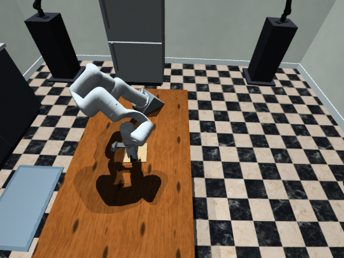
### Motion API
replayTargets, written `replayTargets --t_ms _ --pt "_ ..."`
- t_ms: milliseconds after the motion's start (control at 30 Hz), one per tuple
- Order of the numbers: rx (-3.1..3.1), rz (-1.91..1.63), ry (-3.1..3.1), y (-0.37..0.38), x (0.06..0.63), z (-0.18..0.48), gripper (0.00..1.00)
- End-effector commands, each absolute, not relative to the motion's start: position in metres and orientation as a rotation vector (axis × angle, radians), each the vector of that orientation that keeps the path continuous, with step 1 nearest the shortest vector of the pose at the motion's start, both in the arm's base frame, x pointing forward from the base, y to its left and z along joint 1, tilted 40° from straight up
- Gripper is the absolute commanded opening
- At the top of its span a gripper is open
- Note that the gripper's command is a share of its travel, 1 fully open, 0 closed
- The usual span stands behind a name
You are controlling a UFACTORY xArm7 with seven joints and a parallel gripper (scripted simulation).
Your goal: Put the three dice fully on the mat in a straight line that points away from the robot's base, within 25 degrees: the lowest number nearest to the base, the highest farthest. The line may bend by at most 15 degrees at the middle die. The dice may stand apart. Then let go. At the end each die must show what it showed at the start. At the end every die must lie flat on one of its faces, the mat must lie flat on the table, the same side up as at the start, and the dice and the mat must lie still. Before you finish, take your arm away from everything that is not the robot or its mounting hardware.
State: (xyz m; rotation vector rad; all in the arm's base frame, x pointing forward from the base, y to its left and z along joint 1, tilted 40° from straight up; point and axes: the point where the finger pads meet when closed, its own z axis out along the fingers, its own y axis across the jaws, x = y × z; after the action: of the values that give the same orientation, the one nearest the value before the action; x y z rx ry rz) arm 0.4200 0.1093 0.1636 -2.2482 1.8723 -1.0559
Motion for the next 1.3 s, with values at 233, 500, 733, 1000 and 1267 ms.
replayTargets --t_ms 233,500,733,1000,1267 --pt "-2.247 -1.055 1.869 0.111 0.42 0.164 0.31" --pt "-2.247 -1.055 1.869 0.114 0.416 0.171 0.31" --pt "-2.247 -1.055 1.869 0.124 0.403 0.191 0.31" --pt "-2.247 -1.055 1.869 0.14 0.381 0.223 0.31" --pt "-2.247 -1.055 1.869 0.145 0.375 0.233 0.31"
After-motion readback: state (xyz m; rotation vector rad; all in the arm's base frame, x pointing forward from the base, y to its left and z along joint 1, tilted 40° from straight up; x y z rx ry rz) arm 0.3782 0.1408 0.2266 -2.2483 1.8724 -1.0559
